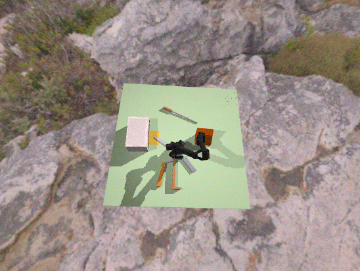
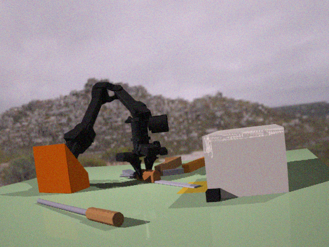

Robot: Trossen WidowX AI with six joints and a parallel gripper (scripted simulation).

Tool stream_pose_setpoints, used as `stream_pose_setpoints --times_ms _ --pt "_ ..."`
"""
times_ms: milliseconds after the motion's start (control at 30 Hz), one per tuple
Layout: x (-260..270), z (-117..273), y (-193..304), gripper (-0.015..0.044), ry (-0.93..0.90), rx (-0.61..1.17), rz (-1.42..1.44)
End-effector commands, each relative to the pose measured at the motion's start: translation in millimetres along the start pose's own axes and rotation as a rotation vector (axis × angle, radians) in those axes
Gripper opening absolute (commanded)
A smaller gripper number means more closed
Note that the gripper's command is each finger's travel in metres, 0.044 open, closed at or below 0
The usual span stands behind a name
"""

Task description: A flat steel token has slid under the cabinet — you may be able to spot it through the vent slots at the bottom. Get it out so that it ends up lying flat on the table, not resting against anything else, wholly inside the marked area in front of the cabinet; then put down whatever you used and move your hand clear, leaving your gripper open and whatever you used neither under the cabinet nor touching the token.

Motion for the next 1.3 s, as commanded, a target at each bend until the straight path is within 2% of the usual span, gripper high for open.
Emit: stream_pose_setpoints --times_ms 0,733,1267 --pt "7 1 3 0.0 -0.005 -0.005 0.003" --pt "24 2 16 0.0 -0.007 -0.004 0.007" --pt "24 2 16 0.0 -0.007 -0.004 0.123"
Point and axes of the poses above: the point midway between the two fingers, 35 mm back from their tips, its own z axis back along the fingers, its own x axis across the jaws, y = z × x, the point moved 4 cm from there along z, back along the fingers, and after that the axes turned 10 degrees about z, right-handed, at the moved point
